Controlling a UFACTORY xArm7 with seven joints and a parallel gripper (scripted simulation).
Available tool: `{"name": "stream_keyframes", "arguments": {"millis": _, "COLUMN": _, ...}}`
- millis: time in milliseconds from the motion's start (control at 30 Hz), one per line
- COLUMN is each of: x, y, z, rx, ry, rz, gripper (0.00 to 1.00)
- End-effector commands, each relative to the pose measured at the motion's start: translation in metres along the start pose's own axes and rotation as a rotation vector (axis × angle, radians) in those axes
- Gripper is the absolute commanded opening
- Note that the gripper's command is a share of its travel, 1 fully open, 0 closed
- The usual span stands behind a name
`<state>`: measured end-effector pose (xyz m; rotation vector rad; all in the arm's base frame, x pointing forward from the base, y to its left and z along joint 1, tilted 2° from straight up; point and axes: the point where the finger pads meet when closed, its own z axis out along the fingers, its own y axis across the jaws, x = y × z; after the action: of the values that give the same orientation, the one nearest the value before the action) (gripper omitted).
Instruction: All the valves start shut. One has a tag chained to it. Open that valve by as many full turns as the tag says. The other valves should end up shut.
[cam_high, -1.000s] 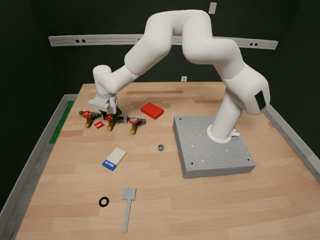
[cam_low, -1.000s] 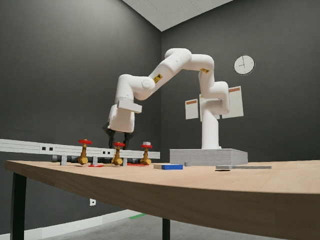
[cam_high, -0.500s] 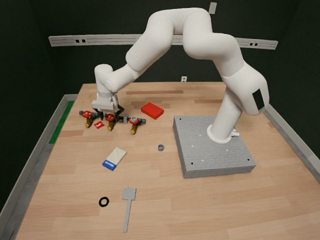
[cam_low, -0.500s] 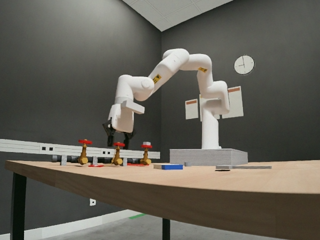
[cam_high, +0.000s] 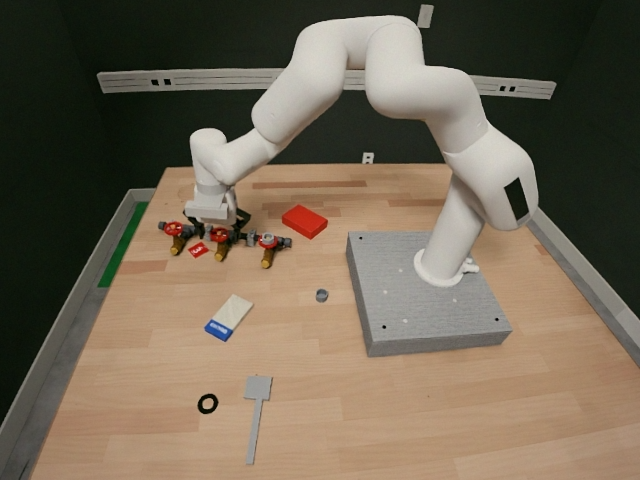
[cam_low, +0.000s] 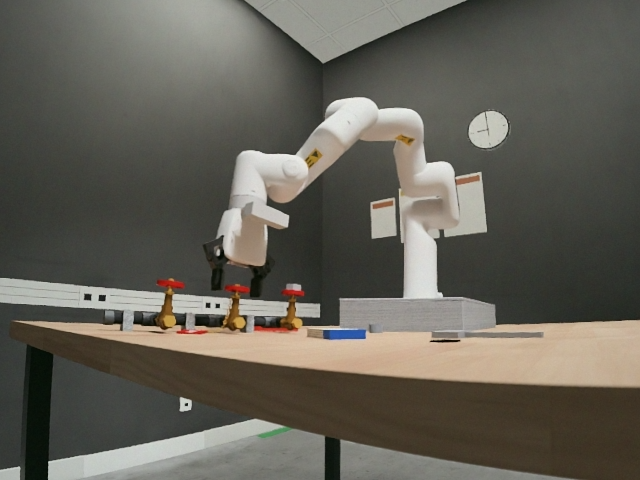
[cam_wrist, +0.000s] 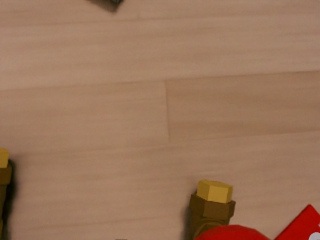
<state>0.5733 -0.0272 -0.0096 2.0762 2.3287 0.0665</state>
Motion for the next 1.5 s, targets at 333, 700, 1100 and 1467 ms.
{"name": "stream_keyframes", "arguments": {"millis": 333, "x": -0.0006, "y": 0.0019, "z": -0.0021, "rx": -0.005, "ry": -0.001, "rz": 0.029, "gripper": 1.0}}
{"name": "stream_keyframes", "arguments": {"millis": 700, "x": -0.0007, "y": 0.0019, "z": -0.0021, "rx": -0.005, "ry": 0.0, "rz": 0.474, "gripper": 1.0}}
{"name": "stream_keyframes", "arguments": {"millis": 1100, "x": -0.0007, "y": 0.0019, "z": -0.0022, "rx": -0.013, "ry": 0.018, "rz": 0.998, "gripper": 1.0}}
{"name": "stream_keyframes", "arguments": {"millis": 1467, "x": -0.0008, "y": 0.0019, "z": -0.0022, "rx": -0.019, "ry": 0.045, "rz": 1.497, "gripper": 1.0}}
